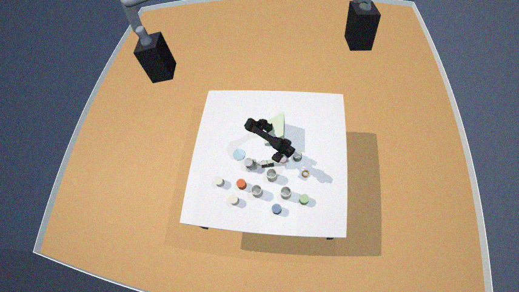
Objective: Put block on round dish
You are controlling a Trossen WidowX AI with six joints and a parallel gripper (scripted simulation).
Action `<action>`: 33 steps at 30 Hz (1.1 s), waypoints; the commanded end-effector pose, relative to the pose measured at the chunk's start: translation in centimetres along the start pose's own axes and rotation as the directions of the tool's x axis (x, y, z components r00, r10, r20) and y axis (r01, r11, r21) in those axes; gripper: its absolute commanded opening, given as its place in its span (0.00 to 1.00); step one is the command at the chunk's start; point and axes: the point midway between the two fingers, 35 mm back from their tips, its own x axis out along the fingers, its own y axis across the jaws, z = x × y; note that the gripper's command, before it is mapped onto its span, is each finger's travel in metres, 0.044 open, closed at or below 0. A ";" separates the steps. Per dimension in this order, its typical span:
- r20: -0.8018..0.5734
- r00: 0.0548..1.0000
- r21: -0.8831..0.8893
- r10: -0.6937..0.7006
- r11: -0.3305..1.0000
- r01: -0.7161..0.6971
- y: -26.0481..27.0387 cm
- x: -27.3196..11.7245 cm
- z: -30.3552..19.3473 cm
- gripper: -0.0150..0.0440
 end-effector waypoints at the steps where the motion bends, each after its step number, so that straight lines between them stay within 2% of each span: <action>1: 0.007 1.000 0.003 0.001 1.000 -0.001 0.1 -2.2 0.0 0.25; 6: 0.006 1.000 0.003 0.001 1.000 -0.001 0.2 -3.9 -0.2 0.25; 15: 0.027 1.000 0.002 0.014 1.000 -0.014 -1.7 -3.7 -1.4 0.25; 33: 0.084 0.996 -0.003 0.038 0.999 -0.038 -7.9 -2.2 -6.7 0.25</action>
